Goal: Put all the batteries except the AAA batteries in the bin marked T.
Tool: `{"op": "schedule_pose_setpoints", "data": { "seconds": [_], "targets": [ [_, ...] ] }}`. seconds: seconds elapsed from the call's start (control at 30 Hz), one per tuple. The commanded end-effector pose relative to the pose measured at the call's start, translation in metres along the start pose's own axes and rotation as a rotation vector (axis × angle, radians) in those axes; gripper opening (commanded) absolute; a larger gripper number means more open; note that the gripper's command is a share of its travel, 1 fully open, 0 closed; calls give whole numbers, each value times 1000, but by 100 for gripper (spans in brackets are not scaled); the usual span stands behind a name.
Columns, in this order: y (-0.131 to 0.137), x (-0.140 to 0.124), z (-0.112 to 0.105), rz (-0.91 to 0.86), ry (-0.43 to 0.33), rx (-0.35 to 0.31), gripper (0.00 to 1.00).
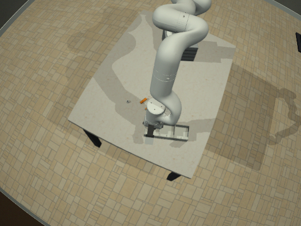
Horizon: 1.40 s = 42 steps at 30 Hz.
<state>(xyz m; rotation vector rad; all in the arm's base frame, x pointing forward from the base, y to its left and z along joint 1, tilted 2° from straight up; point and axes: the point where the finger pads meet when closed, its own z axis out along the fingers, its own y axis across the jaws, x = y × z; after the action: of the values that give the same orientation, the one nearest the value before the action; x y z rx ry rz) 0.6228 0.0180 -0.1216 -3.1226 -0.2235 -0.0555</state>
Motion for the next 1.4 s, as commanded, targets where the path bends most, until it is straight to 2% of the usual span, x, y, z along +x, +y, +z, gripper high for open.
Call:
{"op": "schedule_pose_setpoints", "data": {
  "seconds": [0.0,0.87,1.13,1.3,1.37],
  "targets": [
    [0,1,-1,0,2,0,7],
    [0,1,-29,0,2,0,7],
    [0,1,-60,0,2,0,7],
    [0,1,-60,0,2,0,7],
    [-10,0,-60,0,2,0,7]
  ]
}}
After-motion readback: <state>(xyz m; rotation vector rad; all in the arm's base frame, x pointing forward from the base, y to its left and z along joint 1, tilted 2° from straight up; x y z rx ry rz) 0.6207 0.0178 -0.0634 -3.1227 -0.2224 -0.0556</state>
